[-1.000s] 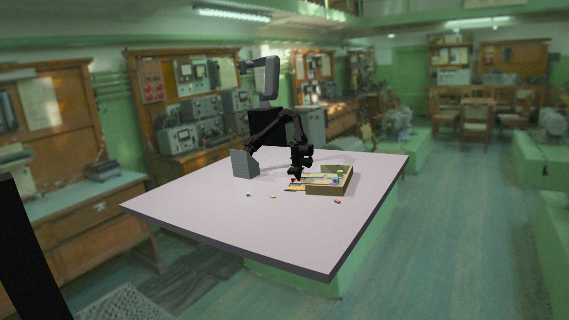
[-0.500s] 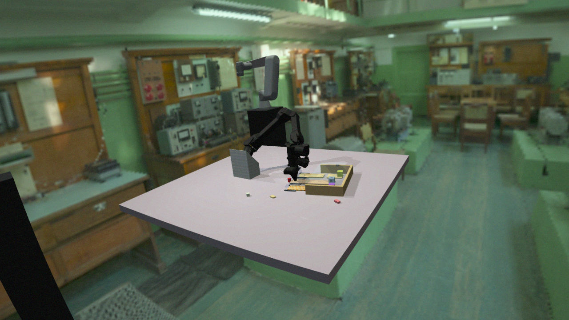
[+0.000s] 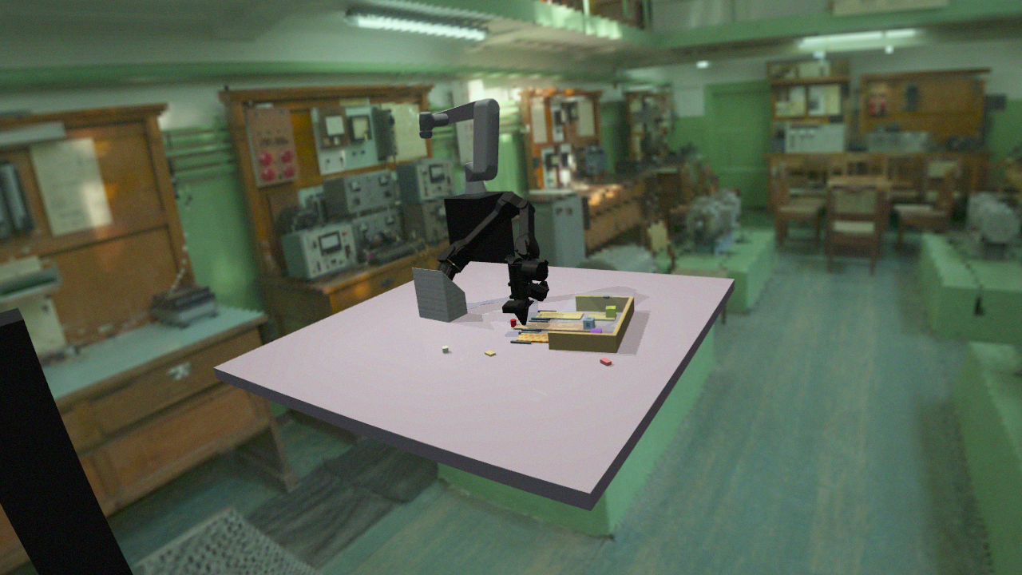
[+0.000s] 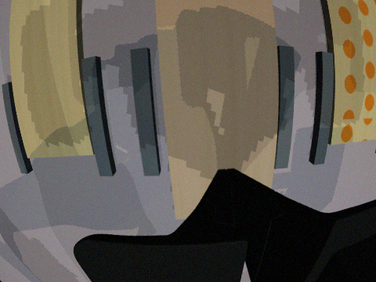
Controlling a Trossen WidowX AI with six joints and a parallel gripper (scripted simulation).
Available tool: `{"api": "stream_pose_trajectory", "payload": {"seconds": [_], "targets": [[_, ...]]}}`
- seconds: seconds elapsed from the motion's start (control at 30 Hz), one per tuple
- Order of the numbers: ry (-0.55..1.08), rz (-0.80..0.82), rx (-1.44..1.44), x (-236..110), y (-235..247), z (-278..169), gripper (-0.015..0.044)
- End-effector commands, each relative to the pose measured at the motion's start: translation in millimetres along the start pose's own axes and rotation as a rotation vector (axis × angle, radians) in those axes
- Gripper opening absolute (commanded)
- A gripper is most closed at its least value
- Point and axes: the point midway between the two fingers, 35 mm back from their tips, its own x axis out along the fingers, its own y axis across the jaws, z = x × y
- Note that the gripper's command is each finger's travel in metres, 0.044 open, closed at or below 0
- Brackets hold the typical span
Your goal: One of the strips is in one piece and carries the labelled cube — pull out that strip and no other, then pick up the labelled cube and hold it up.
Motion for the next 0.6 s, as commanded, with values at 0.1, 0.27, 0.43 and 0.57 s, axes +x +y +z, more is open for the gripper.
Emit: {"api": "stream_pose_trajectory", "payload": {"seconds": [0.1, 0.27, 0.43, 0.57], "targets": [[0.017, 0.006, 0.007, 4.1, 0.7, -17.7, 0.0], [0.017, 0.006, 0.007, 4.2, 0.8, -25.5, 0.0], [0.018, 0.006, 0.007, 4.2, 0.9, -33.3, 0.0], [0.018, 0.006, 0.007, 4.2, 0.9, -39.4, 0.0]]}}
